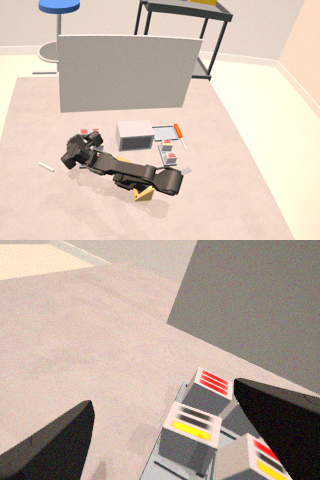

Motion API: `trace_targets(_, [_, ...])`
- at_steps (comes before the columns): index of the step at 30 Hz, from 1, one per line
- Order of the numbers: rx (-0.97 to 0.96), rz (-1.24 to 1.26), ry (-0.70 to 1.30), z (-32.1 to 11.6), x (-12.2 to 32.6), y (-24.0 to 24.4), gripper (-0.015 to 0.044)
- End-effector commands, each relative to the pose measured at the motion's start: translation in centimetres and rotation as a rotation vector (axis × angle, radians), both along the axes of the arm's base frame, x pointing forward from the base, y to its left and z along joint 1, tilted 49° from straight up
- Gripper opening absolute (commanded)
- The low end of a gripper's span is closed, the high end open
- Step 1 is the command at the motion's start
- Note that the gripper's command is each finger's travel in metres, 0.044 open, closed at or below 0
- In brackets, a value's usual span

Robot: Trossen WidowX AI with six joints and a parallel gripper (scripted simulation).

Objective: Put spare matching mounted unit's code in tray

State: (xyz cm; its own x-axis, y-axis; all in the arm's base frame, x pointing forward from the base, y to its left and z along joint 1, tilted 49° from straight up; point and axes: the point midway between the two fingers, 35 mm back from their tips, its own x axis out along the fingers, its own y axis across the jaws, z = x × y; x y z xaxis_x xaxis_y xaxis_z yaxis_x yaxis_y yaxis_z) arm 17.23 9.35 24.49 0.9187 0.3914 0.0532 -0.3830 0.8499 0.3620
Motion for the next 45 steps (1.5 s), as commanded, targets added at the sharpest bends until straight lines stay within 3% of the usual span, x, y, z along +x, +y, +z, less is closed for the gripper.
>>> trace_targets(1, [0.000,0.000,0.000,0.0,0.0,0.0,0.0426])
trace_targets(7, [-0.008,-0.002,0.003,0.0,0.1,0.0,0.0440])
trace_targets(10, [-0.119,-0.031,0.054,0.3,1.0,-0.2,0.0440])
trace_targets(25, [-0.584,-0.050,0.576,-1.4,9.6,-3.8,0.0440])
trace_targets(36, [-0.552,0.134,1.000,-6.9,15.2,-10.2,0.0440])
trace_targets(45, [-0.552,0.134,1.000,-6.9,15.2,-10.2,0.0440])
